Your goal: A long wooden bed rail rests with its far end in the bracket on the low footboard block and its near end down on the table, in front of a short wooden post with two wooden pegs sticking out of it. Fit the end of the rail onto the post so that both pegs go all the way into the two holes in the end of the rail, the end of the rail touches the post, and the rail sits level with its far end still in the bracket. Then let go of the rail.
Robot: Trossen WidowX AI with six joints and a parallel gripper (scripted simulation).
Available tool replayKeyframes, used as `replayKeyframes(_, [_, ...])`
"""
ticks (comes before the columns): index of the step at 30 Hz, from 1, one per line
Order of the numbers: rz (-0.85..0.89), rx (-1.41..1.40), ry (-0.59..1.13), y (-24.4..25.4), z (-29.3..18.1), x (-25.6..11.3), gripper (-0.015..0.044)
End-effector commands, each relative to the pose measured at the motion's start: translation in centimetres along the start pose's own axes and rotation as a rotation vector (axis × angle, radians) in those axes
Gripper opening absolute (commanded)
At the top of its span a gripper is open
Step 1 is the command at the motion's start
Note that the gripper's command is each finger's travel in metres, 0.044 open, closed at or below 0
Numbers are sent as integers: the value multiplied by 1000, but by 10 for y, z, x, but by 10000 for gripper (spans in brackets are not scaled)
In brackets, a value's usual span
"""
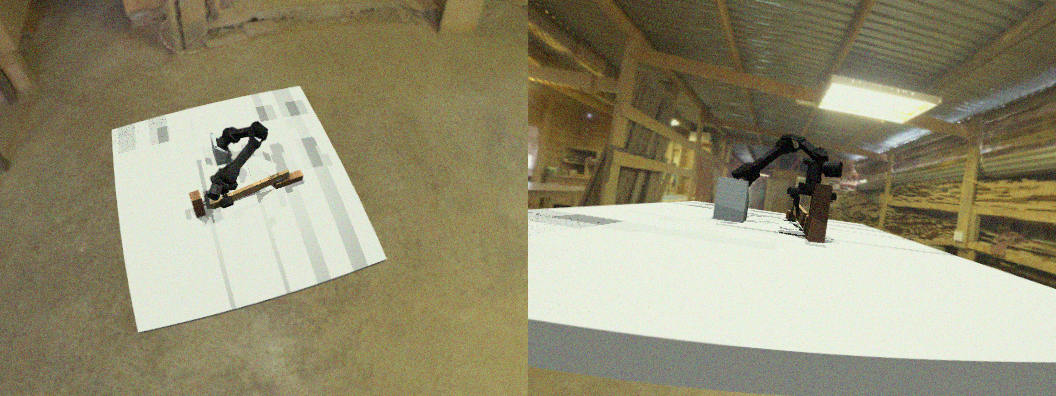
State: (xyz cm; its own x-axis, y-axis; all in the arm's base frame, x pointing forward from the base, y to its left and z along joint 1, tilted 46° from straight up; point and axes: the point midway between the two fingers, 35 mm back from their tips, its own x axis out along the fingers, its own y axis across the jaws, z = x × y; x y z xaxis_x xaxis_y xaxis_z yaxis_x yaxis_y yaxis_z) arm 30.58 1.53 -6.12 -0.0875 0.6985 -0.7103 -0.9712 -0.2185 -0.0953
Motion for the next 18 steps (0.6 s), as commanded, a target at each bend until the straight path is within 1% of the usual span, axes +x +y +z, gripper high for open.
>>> replayKeyframes(1, [8,9,-9,3,1,10,440])
replayKeyframes(18, [8,8,-12,4,2,37,440])
